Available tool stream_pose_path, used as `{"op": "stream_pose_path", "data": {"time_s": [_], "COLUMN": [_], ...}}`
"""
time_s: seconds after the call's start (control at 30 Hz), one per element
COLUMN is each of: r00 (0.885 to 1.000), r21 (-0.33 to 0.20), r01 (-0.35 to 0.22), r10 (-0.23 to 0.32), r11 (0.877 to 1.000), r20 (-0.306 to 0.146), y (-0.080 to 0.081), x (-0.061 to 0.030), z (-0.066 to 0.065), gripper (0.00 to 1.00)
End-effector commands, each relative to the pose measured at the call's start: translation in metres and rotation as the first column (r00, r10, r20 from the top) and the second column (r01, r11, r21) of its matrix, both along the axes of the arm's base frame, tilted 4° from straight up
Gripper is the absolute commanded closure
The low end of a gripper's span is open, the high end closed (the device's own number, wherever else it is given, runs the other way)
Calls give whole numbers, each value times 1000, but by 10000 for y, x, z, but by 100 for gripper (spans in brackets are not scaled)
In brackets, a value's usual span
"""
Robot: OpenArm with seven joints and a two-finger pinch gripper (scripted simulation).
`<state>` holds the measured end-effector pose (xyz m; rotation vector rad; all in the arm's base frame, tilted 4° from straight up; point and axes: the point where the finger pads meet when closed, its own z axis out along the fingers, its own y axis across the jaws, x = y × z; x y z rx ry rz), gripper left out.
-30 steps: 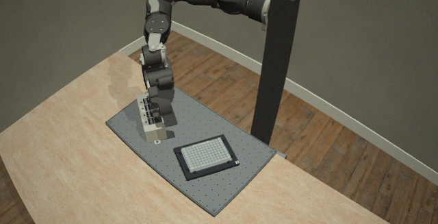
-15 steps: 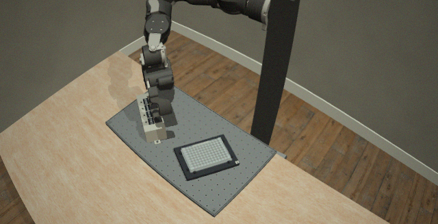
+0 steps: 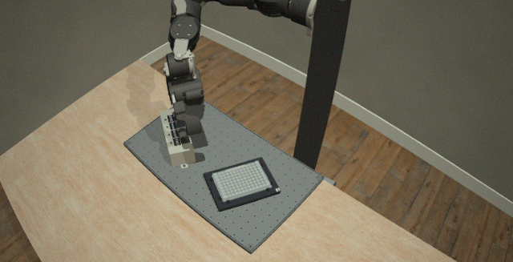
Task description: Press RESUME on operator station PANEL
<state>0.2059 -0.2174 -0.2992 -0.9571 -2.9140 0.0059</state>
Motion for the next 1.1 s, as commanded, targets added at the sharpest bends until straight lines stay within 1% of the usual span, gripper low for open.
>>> {"op": "stream_pose_path", "data": {"time_s": [0.0, 0.2, 0.23, 1.07], "r00": [1000, 1000, 1000, 1000], "r21": [2, 2, 2, 2], "r01": [5, 5, 5, 5], "r10": [-5, -5, -5, -5], "r11": [1000, 1000, 1000, 1000], "r20": [10, 10, 10, 10], "y": [-1, -1, -1, -1], "x": [18, 18, 18, 18], "z": [9, 9, 9, 9], "gripper": [0, 0, 100, 100]}}
